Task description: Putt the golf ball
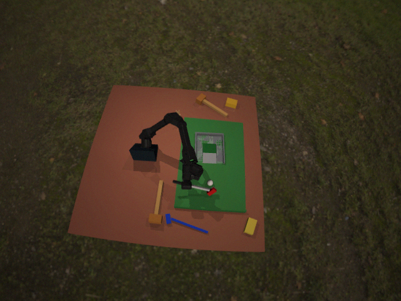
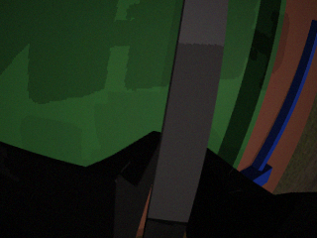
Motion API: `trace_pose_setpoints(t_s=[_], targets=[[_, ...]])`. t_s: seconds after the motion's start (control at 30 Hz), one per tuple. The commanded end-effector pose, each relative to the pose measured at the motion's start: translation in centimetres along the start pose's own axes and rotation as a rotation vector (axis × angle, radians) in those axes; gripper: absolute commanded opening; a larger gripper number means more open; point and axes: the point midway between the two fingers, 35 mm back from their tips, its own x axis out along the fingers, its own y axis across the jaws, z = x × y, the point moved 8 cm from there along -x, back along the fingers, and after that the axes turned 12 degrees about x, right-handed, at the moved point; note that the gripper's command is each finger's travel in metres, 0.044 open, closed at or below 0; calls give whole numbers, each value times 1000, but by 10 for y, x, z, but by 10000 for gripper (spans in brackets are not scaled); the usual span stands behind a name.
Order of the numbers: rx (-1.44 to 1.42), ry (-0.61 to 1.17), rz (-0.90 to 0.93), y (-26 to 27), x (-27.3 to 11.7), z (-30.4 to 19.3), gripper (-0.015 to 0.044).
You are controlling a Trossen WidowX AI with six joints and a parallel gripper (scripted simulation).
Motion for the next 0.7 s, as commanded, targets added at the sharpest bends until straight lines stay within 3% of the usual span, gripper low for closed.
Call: trace_pose_setpoints(t_s=[0.0,0.43,0.67], targets=[[4,-1,-3,-10,5,2,0],[12,-1,2,-24,16,3,0],[10,1,1,55,-33,-3,0]])
